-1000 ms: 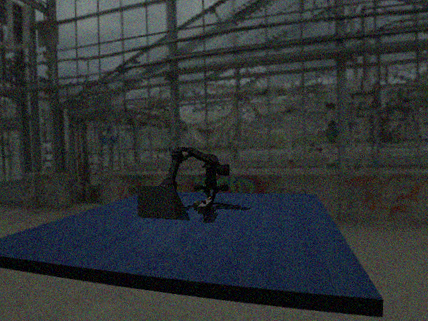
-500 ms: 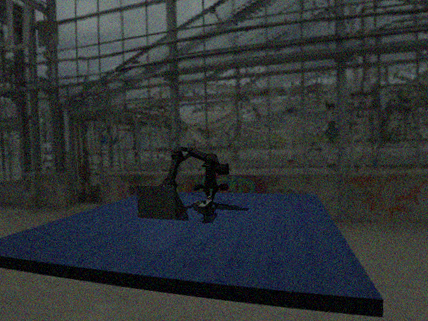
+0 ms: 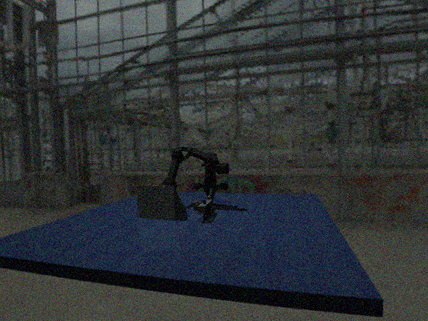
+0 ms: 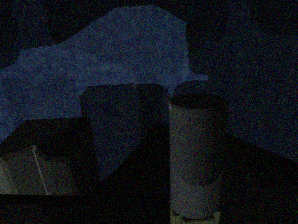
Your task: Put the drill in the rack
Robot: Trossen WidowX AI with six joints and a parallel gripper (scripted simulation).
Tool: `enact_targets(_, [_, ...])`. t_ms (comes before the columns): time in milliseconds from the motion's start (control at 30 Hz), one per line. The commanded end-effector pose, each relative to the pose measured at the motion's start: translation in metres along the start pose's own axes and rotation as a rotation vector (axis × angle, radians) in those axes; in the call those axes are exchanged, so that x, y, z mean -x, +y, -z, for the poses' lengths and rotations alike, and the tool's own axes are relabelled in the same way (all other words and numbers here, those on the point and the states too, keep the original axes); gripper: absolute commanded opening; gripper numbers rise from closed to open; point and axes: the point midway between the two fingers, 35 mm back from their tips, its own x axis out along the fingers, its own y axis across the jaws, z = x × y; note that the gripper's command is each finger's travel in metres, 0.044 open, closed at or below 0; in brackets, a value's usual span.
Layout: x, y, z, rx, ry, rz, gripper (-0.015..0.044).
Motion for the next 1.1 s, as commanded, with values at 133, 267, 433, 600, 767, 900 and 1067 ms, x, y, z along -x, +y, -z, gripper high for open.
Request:
enact_targets(133, [0.0041,-0.0011,0.0004,0.004,0.001,0.007,0.0])
enact_targets(267, [0.0051,-0.001,0.0005,0.004,0.001,0.007,0.0])
enact_targets(433, [0.0064,-0.0009,0.0005,0.004,0.001,0.007,0.0])
enact_targets(600, [0.0076,-0.0009,0.0005,0.004,0.001,0.007,0.0])
enact_targets(767, [0.0088,-0.001,0.0005,0.004,0.001,0.007,0.0])
enact_targets(900, [0.0097,-0.0011,0.0005,0.004,0.001,0.007,0.0])
enact_targets(1067, [0.0108,-0.0013,0.0005,0.004,0.001,0.007,0.0])
